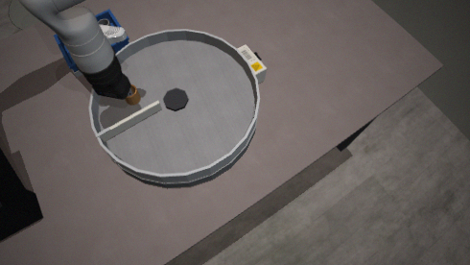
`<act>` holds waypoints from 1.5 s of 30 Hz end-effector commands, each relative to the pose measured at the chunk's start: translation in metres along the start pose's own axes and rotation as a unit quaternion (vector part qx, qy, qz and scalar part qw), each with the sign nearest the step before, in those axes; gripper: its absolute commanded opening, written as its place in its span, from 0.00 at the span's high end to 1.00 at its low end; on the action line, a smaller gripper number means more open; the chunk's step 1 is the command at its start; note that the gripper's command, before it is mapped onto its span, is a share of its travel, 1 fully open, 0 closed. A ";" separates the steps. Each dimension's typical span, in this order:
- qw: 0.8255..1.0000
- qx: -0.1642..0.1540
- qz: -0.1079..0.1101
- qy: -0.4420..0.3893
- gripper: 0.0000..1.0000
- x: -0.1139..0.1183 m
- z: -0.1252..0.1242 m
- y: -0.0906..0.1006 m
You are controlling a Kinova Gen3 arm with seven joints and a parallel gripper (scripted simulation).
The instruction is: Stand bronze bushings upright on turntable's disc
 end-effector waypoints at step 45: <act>1.000 0.002 0.004 0.002 0.62 0.002 0.000 0.046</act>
Point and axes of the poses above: the point where the finger pads meet when closed, its own y axis back along the fingers, its own x axis across the jaws, z = x × y, the point moved 2 cm from there along y, back along the fingers, and after that the axes turned 4 degrees about y, right-handed, at the moved point
